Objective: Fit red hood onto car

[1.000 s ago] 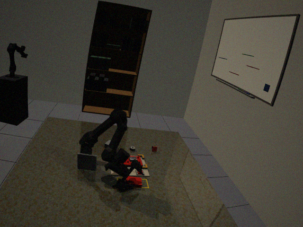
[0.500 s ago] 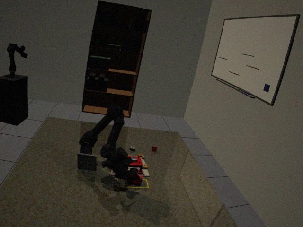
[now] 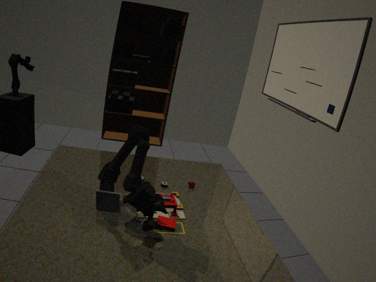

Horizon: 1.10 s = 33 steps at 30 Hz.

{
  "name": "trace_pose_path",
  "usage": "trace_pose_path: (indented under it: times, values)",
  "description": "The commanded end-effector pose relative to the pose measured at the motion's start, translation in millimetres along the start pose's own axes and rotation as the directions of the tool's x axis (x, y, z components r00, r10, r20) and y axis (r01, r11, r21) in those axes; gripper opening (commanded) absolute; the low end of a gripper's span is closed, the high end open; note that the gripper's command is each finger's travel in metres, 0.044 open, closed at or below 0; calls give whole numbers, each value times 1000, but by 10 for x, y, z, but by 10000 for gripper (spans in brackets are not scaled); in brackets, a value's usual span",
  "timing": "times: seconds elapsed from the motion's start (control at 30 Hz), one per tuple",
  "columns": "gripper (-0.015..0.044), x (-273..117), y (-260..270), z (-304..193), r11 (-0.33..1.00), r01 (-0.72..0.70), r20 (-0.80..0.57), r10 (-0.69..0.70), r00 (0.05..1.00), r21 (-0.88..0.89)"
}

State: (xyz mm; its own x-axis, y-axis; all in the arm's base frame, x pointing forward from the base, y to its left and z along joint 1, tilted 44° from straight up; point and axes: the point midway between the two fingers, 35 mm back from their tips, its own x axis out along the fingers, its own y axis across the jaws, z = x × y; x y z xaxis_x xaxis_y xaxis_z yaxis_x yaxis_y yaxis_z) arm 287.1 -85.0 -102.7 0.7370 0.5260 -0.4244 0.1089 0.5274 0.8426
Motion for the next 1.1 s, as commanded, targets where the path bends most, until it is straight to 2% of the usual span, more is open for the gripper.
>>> trace_pose_path:
  times: [0.0,0.2,0.4,0.43,0.8,1.0,1.07]
  values:
    - [440,-280,138,131,544,-38,20,39,999,838]
    - [440,-383,175,141,128,-33,27,47,999,991]
    - [440,-474,214,148,-307,-16,34,55,998,952]
    - [440,-225,61,18,552,-8,-1,17,1000,834]
    - [440,-225,61,18,552,-8,-1,17,1000,834]
    - [282,-225,61,18,552,-8,-1,17,1000,834]
    - [335,-190,40,39,577,17,-23,4,1000,816]
